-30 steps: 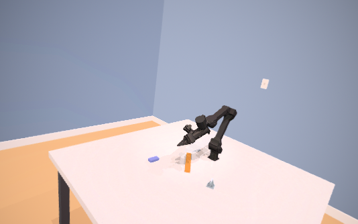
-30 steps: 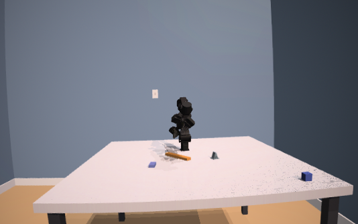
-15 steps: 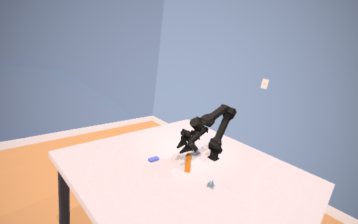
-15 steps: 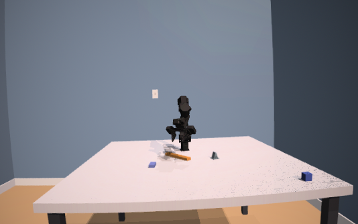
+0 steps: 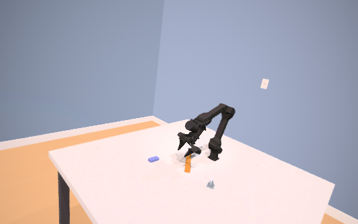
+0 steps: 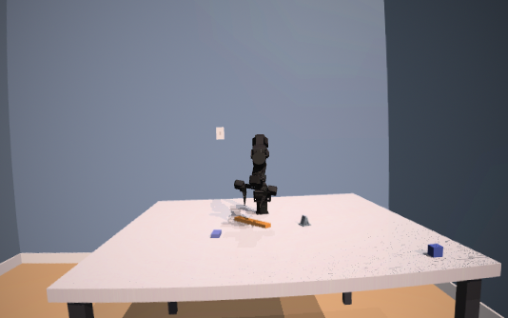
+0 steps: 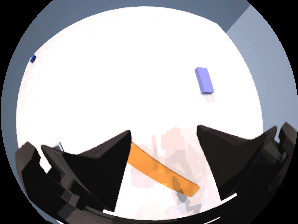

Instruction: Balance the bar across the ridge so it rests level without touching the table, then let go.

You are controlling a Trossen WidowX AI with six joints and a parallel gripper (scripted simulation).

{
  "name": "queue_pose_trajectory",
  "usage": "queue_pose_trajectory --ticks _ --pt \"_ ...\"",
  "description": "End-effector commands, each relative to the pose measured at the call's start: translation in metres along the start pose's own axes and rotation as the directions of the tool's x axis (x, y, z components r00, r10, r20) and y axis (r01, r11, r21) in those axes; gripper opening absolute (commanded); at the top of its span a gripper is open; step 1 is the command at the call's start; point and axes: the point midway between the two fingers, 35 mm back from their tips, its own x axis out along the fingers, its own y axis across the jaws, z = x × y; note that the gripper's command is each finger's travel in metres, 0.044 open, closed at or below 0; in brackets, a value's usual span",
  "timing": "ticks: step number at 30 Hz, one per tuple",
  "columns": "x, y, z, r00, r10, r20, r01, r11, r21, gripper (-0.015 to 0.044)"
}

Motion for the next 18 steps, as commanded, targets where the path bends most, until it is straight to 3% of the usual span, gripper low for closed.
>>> queue_pose_trajectory --ticks 1,18 --pt "0.002 0.001 -0.01 0.996 0.031 -0.081 -0.042 0.989 -0.142 0.0315" --pt "-0.003 0.004 -0.043 0.928 0.14 -0.345 -0.314 0.792 -0.523 0.0315"
